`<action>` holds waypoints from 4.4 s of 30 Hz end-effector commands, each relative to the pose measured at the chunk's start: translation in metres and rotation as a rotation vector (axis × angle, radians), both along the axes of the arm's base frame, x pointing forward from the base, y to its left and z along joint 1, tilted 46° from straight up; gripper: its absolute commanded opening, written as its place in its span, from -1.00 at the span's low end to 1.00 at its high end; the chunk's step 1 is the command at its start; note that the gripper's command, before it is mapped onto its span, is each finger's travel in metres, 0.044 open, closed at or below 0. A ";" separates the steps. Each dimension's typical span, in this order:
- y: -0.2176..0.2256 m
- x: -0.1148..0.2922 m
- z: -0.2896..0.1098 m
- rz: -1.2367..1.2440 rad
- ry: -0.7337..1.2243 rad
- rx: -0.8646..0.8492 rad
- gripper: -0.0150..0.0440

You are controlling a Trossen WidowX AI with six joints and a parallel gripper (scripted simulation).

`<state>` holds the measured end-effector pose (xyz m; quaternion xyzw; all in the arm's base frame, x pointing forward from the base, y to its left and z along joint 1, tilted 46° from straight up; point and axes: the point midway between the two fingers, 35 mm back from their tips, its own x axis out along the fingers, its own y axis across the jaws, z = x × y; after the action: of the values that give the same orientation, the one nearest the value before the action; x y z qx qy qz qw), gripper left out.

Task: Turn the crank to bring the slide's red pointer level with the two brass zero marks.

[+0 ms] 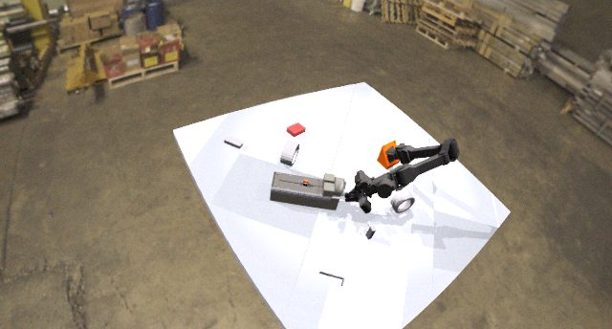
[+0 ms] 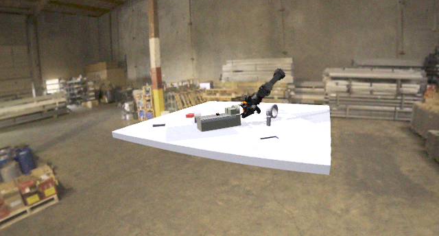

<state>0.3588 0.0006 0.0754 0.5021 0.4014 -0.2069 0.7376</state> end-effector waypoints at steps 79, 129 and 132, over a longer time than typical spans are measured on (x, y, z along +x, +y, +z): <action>-0.010 -0.017 -0.011 -0.003 0.025 -0.004 -0.49; -0.020 -0.024 -0.009 -0.002 0.023 -0.001 -0.40; -0.020 -0.024 -0.009 -0.002 0.023 -0.001 -0.14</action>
<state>0.3347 -0.0194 0.0664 0.4999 0.4093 -0.2137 0.7327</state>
